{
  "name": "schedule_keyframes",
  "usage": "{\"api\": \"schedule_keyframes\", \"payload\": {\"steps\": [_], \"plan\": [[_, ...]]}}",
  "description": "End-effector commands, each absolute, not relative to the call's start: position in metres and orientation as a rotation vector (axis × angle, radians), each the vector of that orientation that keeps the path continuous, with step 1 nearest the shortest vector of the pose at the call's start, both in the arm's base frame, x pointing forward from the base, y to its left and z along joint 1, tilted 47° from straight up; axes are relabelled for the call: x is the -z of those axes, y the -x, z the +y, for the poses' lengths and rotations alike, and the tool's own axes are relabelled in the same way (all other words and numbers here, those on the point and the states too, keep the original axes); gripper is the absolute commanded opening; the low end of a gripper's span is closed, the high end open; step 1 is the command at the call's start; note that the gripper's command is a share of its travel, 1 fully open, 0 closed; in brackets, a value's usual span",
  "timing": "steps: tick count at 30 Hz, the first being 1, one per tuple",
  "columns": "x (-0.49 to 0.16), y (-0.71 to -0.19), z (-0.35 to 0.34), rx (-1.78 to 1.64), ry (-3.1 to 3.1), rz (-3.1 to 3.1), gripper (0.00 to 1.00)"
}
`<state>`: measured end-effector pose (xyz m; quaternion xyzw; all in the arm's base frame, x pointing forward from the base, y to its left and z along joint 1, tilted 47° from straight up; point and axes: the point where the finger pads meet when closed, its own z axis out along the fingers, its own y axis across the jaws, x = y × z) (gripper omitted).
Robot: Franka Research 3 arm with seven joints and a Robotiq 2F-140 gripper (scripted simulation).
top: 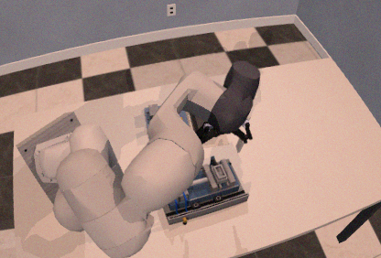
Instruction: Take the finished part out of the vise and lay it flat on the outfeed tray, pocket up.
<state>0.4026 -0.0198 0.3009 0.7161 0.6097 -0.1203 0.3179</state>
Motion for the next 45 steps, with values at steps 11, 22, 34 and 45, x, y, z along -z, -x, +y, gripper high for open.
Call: {"api": "schedule_keyframes", "payload": {"steps": [11, 22, 34, 45], "plan": [[-0.317, -0.4125, -0.0352, 0.376, -1.67, 1.658, 1.0], [-0.317, -0.4125, -0.0352, 0.376, -1.67, 1.658, 0.0], [-0.317, -0.4125, -0.0352, 0.376, -1.67, 1.658, 0.0], [-0.317, -0.4125, -0.0352, 0.376, -1.67, 1.658, 0.0]]}}
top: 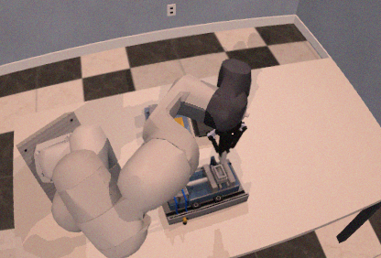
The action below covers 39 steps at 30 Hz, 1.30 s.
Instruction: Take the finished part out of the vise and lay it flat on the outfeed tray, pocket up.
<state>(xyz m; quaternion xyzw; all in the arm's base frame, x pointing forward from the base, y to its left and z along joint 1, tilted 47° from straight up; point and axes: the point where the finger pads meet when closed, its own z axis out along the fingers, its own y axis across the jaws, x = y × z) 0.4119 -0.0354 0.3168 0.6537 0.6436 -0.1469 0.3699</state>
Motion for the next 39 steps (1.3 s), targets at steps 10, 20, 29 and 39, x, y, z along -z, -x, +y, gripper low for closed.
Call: {"api": "schedule_keyframes", "payload": {"steps": [10, 20, 29, 39], "plan": [[-0.317, -0.4125, -0.0352, 0.376, -1.67, 1.658, 0.0], [-0.317, -0.4125, -0.0352, 0.376, -1.67, 1.658, 0.0], [-0.317, -0.4125, -0.0352, 0.376, -1.67, 1.658, 0.4], [-0.317, -0.4125, -0.0352, 0.376, -1.67, 1.658, 0.4]]}}
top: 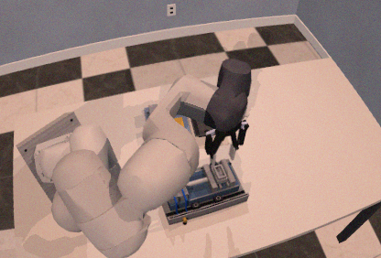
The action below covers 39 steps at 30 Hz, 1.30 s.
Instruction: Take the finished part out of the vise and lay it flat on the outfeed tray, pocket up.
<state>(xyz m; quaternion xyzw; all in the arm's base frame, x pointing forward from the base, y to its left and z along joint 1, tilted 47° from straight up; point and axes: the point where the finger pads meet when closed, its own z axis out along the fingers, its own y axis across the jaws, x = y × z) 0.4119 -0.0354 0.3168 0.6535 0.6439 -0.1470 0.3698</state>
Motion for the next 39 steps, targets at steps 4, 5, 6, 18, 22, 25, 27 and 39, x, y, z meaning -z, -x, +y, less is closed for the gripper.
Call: {"api": "schedule_keyframes", "payload": {"steps": [4, 5, 6, 18, 22, 25, 27, 39], "plan": [[-0.317, -0.412, -0.035, 0.376, -1.67, 1.658, 0.4], [-0.317, -0.412, -0.035, 0.376, -1.67, 1.658, 0.4], [-0.317, -0.412, -0.035, 0.376, -1.67, 1.658, 0.4], [-0.317, -0.412, -0.035, 0.376, -1.67, 1.658, 0.4], [-0.317, -0.413, -0.036, 0.376, -1.67, 1.657, 0.4], [-0.316, -0.413, -0.036, 0.376, -1.671, 1.657, 0.4], [-0.315, -0.413, -0.037, 0.375, -1.671, 1.656, 0.4], [-0.307, -0.417, -0.045, 0.374, -1.672, 1.654, 0.4]]}}
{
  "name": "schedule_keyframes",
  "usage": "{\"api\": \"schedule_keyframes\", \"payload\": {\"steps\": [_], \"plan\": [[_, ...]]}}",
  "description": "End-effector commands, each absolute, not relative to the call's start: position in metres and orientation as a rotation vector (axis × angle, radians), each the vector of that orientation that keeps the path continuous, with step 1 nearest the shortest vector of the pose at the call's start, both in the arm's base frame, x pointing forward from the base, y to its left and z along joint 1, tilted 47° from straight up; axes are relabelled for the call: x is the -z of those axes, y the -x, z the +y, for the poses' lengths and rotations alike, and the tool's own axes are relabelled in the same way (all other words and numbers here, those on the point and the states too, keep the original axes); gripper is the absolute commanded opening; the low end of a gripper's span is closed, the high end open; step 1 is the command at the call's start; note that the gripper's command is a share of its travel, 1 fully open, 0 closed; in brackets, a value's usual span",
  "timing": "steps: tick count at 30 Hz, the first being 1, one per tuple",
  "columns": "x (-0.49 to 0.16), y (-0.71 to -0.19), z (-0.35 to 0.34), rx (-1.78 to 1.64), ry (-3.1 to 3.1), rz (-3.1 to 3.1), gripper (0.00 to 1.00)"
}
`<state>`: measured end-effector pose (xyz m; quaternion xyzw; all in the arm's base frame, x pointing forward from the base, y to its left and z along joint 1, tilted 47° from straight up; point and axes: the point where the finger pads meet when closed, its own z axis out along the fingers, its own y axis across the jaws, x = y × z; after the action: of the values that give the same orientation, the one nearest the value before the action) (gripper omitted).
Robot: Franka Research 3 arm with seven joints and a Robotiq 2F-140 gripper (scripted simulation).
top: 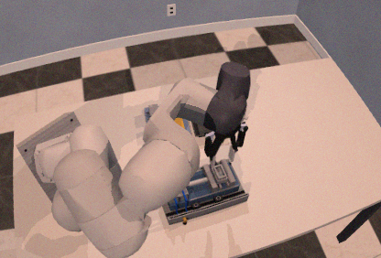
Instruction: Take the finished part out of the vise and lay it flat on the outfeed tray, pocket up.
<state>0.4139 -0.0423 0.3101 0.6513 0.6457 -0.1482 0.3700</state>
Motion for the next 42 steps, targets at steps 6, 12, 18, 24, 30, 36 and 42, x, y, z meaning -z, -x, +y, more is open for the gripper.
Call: {"api": "schedule_keyframes", "payload": {"steps": [6, 12, 18, 24, 30, 36, 42], "plan": [[-0.3, -0.42, -0.053, 0.374, -1.672, 1.654, 0.4], [-0.294, -0.422, -0.058, 0.374, -1.672, 1.654, 0.4], [-0.286, -0.425, -0.066, 0.374, -1.672, 1.654, 0.4], [-0.28, -0.428, -0.073, 0.374, -1.672, 1.654, 0.4], [-0.277, -0.429, -0.076, 0.374, -1.672, 1.654, 0.4], [-0.274, -0.431, -0.078, 0.374, -1.672, 1.654, 0.4], [-0.274, -0.431, -0.079, 0.374, -1.672, 1.654, 0.4]]}}
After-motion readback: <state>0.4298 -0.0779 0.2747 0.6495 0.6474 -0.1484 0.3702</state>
